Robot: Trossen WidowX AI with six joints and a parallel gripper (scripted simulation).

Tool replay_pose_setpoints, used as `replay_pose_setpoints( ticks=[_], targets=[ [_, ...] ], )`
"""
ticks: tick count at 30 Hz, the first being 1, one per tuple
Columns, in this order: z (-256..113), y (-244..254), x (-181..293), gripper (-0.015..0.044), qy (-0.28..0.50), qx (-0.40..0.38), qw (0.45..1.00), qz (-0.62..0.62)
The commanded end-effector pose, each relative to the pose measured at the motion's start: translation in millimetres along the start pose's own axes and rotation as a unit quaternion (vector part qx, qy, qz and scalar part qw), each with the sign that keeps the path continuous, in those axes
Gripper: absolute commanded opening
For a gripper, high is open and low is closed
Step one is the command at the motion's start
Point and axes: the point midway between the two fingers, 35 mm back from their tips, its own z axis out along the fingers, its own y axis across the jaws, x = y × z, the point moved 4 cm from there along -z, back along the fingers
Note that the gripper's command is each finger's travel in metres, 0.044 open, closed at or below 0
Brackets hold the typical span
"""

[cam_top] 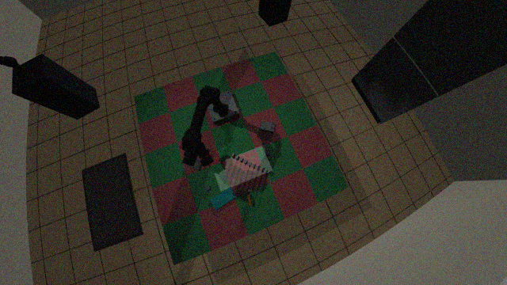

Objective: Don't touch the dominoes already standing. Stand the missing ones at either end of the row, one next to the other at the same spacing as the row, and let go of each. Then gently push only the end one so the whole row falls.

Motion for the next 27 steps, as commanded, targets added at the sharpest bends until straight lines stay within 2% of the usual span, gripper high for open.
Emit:
replay_pose_setpoints(
  ticks=[1, 27],
  targets=[
    [10.5, 3.9, -1.2, 0.0028, -0.028, 0.004, 0.999, -0.02],
    [70.9, 53.1, -17.9, 0.0028, -0.307, 0.013, 0.942, -0.137]
  ],
)
